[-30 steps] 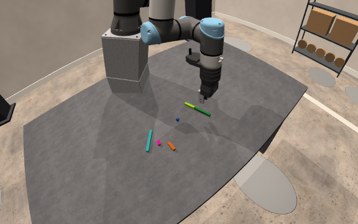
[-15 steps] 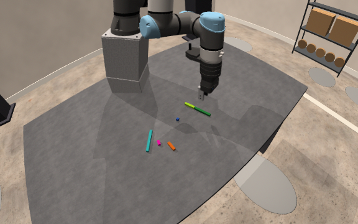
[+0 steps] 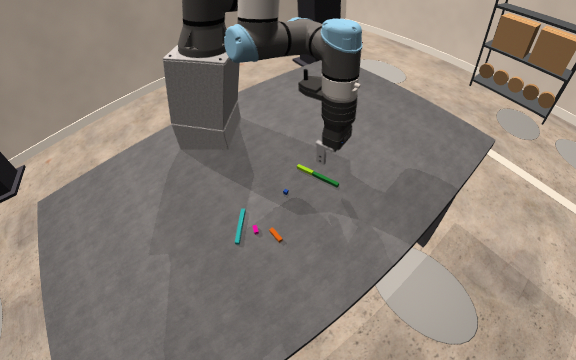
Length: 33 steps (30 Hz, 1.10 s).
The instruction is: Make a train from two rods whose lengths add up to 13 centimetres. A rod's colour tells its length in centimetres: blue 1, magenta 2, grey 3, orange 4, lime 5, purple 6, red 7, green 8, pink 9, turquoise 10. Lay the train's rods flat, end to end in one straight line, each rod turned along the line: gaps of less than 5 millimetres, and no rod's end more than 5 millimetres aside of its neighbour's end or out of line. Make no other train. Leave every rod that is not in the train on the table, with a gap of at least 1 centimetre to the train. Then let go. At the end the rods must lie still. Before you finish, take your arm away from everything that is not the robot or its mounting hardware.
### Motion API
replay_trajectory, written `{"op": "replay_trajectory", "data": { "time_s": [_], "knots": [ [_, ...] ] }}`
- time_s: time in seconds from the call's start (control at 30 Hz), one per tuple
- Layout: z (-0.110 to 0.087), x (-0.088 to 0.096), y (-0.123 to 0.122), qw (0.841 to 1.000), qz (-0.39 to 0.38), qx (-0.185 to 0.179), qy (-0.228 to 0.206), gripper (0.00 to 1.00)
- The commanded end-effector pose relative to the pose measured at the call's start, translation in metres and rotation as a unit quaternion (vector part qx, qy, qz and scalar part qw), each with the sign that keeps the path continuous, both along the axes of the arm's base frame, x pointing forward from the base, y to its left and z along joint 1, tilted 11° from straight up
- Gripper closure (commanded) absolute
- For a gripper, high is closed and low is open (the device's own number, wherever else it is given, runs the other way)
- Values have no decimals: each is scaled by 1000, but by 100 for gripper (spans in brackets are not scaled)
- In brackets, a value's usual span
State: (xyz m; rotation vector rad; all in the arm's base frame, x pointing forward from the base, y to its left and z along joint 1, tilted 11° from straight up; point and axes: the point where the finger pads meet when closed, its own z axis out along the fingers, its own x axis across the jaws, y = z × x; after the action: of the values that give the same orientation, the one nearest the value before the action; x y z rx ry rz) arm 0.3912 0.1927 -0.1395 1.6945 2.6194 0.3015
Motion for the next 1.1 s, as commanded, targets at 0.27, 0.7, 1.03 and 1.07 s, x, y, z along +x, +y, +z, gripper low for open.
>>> {"op": "replay_trajectory", "data": {
  "time_s": [0.27,0.7,1.03,1.07],
  "knots": [
    [5,0,-1,1000,0,0,-1,0],
    [39,-4,-6,1000,0,0,-1,0],
    [70,-7,-11,1000,0,0,-1,0],
    [73,-8,-12,1000,0,0,-1,0]
  ]
}}
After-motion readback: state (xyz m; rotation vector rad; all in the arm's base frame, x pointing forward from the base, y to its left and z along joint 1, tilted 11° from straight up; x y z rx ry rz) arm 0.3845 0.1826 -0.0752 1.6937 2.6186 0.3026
